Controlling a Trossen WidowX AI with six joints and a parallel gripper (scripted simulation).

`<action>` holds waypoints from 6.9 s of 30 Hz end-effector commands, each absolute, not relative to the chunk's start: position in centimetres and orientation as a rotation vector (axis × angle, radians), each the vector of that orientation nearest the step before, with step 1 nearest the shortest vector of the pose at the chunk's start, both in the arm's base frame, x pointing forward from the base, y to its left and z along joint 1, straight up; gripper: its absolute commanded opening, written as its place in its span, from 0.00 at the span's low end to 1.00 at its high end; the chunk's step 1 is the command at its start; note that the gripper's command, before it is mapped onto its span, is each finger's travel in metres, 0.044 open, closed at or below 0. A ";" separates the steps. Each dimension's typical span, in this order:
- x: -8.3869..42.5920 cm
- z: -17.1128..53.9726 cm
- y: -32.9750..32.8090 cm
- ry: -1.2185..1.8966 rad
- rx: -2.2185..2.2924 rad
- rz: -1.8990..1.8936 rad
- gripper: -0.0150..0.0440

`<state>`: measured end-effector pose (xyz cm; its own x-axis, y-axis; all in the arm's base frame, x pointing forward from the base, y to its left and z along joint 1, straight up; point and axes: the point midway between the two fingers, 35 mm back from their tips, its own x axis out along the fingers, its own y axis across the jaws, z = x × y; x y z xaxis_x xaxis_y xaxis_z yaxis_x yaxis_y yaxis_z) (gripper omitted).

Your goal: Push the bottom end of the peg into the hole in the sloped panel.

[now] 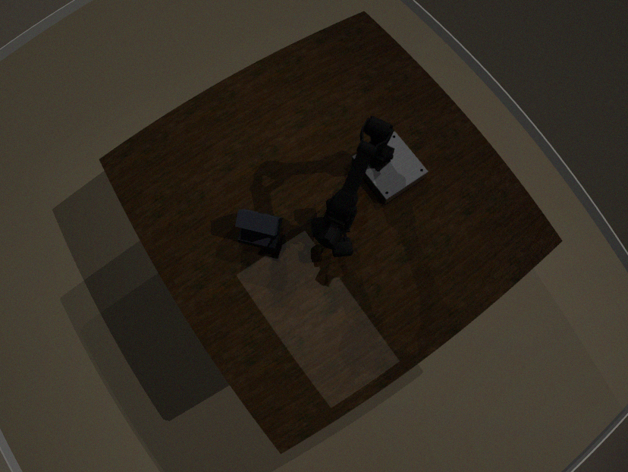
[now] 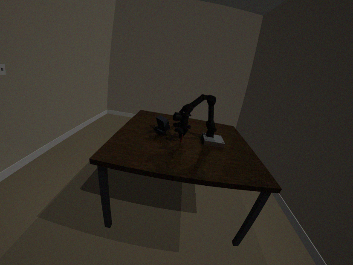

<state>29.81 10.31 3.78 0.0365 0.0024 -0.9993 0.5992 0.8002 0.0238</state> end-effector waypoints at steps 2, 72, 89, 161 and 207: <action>29.8 3.8 10.3 1.477 0.513 -0.489 0.47; 30.9 10.8 7.5 1.526 0.668 -0.425 0.25; 31.7 10.4 6.0 1.531 0.752 -0.384 0.25; 34.2 9.8 -1.4 1.411 1.082 -0.175 0.25; 34.6 10.2 -7.2 1.223 1.242 -0.041 0.25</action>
<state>34.72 -6.84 10.26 0.4094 0.5550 -0.7241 0.6170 0.4162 0.6679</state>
